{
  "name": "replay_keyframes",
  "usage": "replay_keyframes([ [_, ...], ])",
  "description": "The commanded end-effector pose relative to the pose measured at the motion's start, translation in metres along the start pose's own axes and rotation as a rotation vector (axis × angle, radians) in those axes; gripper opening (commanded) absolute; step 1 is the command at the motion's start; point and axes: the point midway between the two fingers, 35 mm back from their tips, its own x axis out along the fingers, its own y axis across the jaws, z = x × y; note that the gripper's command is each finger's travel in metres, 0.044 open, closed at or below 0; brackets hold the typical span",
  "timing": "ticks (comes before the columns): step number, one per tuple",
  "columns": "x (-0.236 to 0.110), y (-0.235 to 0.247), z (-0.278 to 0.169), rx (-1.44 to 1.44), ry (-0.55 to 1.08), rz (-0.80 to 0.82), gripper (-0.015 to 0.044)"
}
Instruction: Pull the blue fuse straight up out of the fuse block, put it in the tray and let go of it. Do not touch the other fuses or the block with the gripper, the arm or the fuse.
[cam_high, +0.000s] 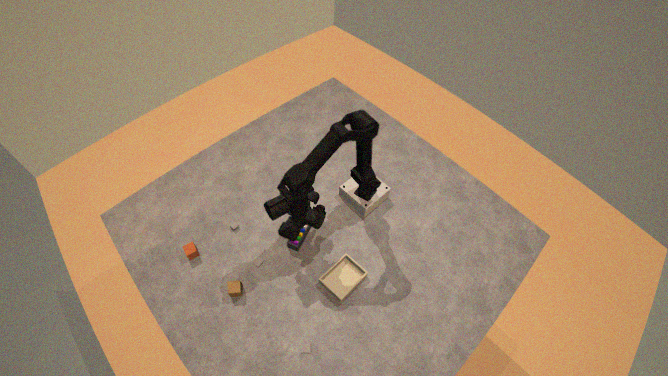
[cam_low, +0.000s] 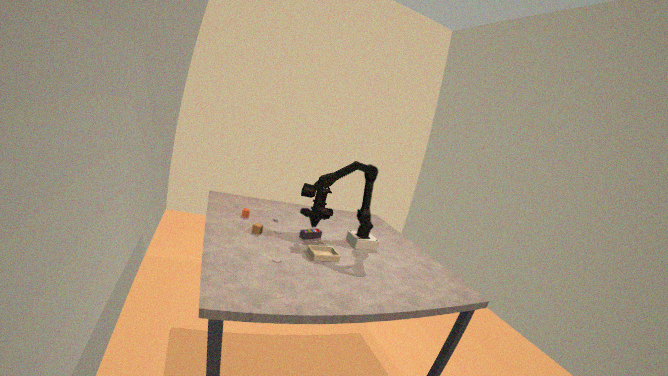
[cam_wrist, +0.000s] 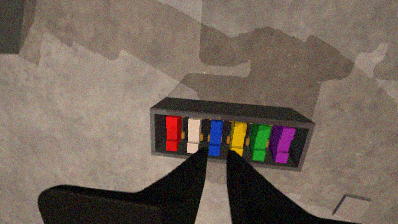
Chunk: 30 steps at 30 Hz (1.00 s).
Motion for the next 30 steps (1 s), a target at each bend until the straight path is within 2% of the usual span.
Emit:
replay_keyframes([
  [1, 0.006, 0.000, 0.001, -0.004, -0.005, 0.000, 0.0062],
  [30, 0.020, 0.002, 0.000, -0.004, -0.005, 0.001, 0.0062],
])
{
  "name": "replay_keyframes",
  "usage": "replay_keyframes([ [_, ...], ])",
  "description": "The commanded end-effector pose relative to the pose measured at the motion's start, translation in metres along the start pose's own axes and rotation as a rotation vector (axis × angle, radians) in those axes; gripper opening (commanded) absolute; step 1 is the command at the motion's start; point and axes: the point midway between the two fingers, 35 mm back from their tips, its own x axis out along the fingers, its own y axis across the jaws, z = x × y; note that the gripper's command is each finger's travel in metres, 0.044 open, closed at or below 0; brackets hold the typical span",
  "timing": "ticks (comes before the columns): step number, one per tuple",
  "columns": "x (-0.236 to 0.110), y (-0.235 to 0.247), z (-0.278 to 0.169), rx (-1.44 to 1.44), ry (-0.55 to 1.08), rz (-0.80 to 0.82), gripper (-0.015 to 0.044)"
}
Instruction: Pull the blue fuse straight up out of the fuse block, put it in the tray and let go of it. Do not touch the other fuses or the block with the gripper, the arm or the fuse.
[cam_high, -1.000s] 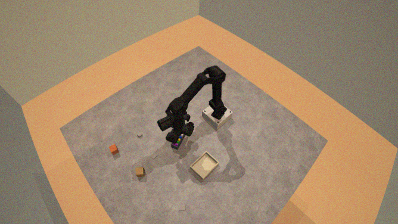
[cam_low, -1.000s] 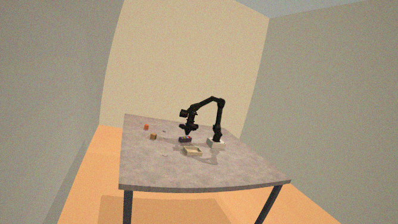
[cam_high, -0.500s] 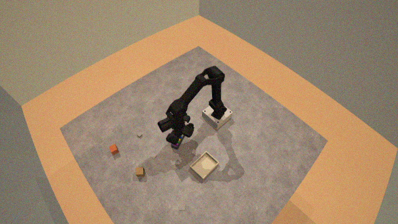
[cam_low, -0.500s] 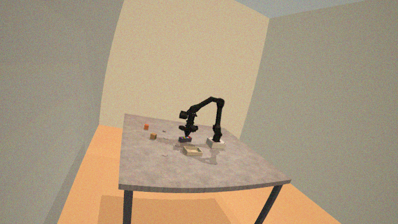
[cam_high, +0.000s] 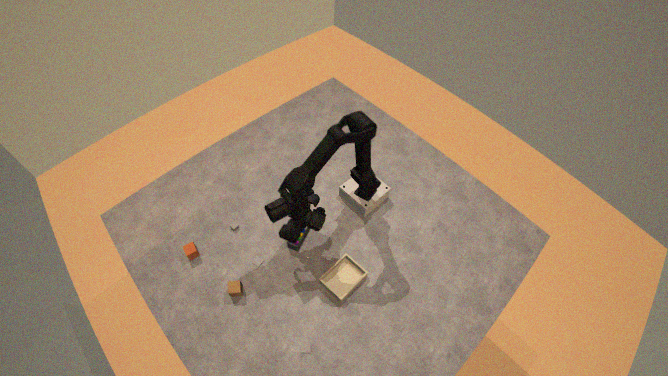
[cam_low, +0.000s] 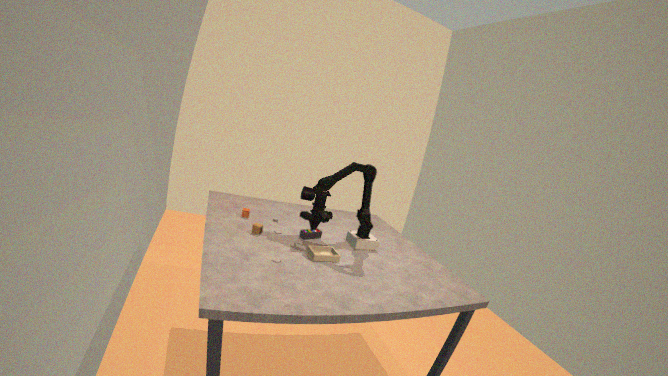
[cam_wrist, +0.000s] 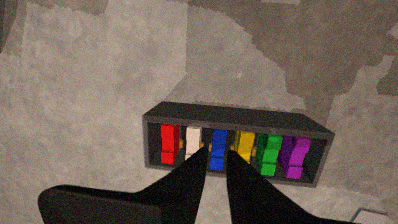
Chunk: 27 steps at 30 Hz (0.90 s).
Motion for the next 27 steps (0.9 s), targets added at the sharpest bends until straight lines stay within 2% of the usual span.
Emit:
replay_keyframes([
  [1, 0.0031, -0.0003, 0.0005, -0.004, -0.003, -0.002, 0.0062],
  [13, 0.0092, -0.0002, 0.0005, -0.004, -0.003, -0.002, 0.0062],
  [22, 0.0081, 0.0003, 0.0002, 0.000, -0.001, 0.001, 0.0002],
  [27, 0.0080, 0.0003, 0.0002, 0.000, -0.001, 0.001, 0.0000],
])
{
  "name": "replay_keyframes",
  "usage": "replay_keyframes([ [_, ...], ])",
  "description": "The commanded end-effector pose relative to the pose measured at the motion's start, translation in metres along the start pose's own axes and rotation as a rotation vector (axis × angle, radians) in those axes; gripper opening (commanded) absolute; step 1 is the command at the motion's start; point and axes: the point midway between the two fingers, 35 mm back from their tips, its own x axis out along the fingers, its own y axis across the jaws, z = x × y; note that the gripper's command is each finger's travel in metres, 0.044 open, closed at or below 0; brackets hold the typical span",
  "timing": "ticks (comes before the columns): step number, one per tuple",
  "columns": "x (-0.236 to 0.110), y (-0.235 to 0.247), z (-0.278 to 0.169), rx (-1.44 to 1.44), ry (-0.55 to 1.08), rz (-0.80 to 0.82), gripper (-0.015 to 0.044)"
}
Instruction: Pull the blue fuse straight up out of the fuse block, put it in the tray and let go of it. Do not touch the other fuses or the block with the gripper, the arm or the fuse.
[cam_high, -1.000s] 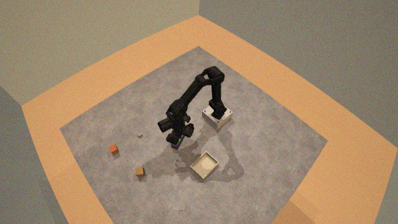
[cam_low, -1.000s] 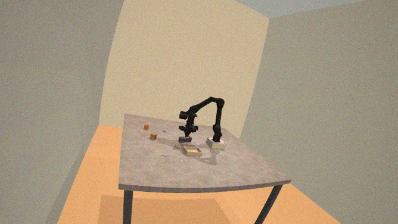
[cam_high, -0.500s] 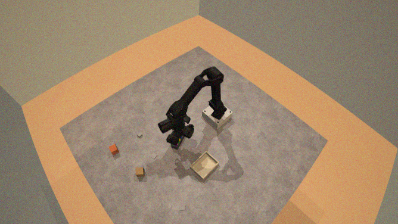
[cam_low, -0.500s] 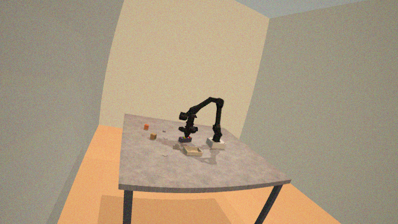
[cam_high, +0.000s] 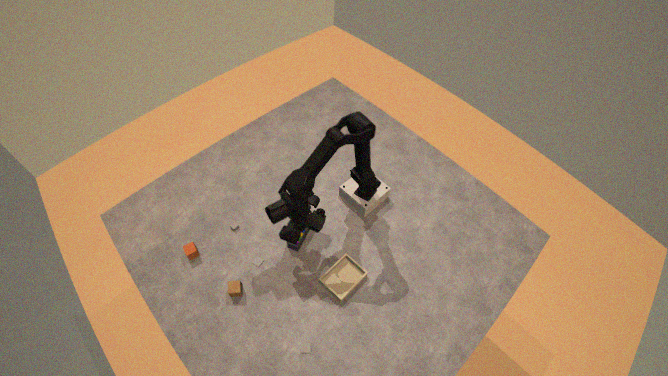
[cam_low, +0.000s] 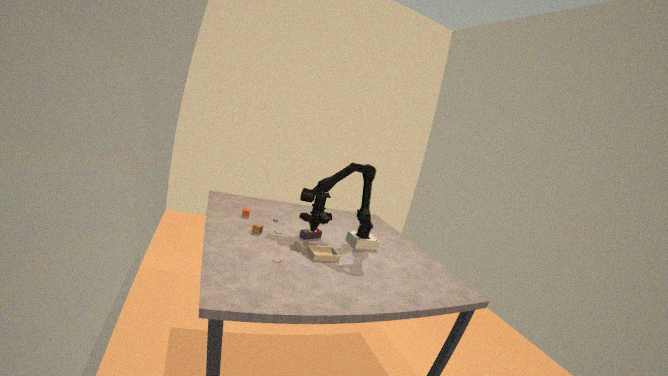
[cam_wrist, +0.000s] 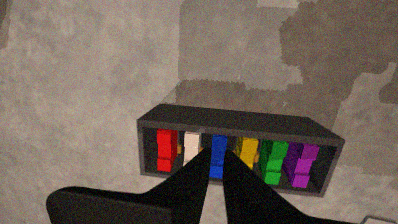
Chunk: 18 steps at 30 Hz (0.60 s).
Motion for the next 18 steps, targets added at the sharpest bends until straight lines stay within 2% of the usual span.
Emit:
replay_keyframes([
  [1, -0.0004, -0.0001, 0.0000, 0.000, 0.000, 0.000, 0.0000],
  [18, -0.0086, -0.0005, -0.0003, -0.001, 0.000, -0.001, 0.0000],
])
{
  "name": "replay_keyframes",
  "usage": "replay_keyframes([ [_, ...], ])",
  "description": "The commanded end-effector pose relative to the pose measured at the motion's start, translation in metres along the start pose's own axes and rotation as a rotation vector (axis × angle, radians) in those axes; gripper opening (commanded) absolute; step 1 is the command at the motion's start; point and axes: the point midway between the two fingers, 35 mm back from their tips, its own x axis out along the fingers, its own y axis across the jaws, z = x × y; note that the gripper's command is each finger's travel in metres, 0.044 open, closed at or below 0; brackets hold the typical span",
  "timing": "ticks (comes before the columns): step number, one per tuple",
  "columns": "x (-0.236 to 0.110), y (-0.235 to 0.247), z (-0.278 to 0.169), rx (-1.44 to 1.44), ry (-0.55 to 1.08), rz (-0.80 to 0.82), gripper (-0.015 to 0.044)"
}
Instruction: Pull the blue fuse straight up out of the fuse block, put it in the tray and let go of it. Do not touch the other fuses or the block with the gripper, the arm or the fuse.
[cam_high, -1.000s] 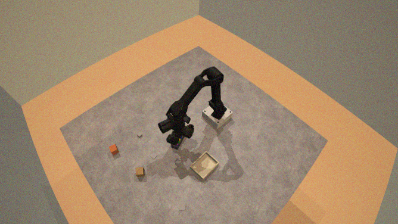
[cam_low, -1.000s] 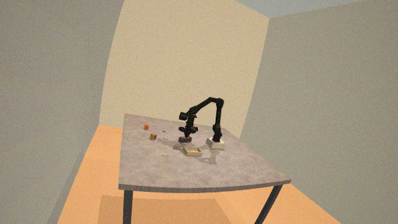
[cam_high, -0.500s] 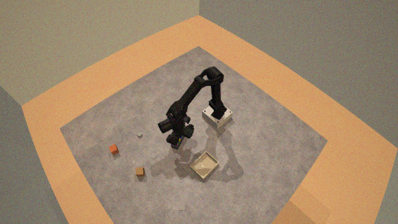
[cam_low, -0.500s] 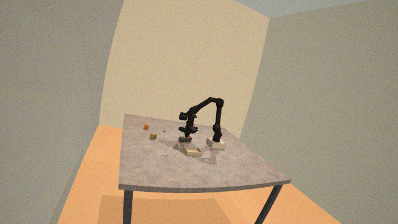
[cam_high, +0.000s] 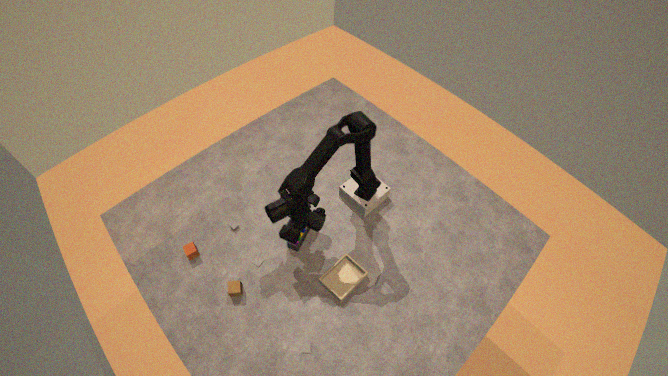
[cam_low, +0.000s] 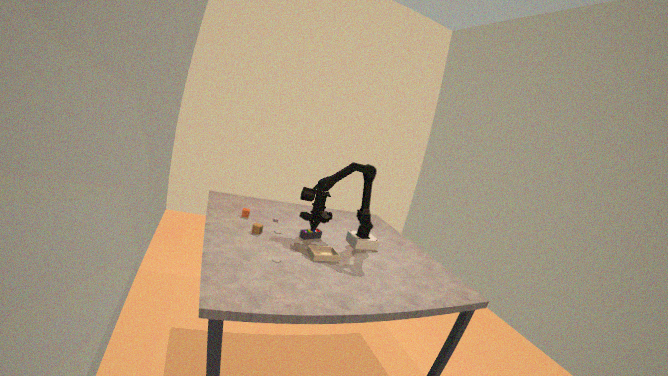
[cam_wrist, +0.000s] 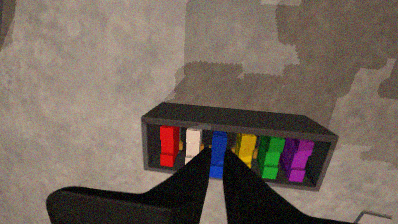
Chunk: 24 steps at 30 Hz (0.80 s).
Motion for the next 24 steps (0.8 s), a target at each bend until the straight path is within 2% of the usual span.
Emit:
replay_keyframes([
  [1, -0.004, -0.001, 0.000, 0.000, 0.001, -0.003, 0.0000],
  [24, -0.015, -0.001, 0.000, -0.001, 0.000, -0.004, 0.0000],
])
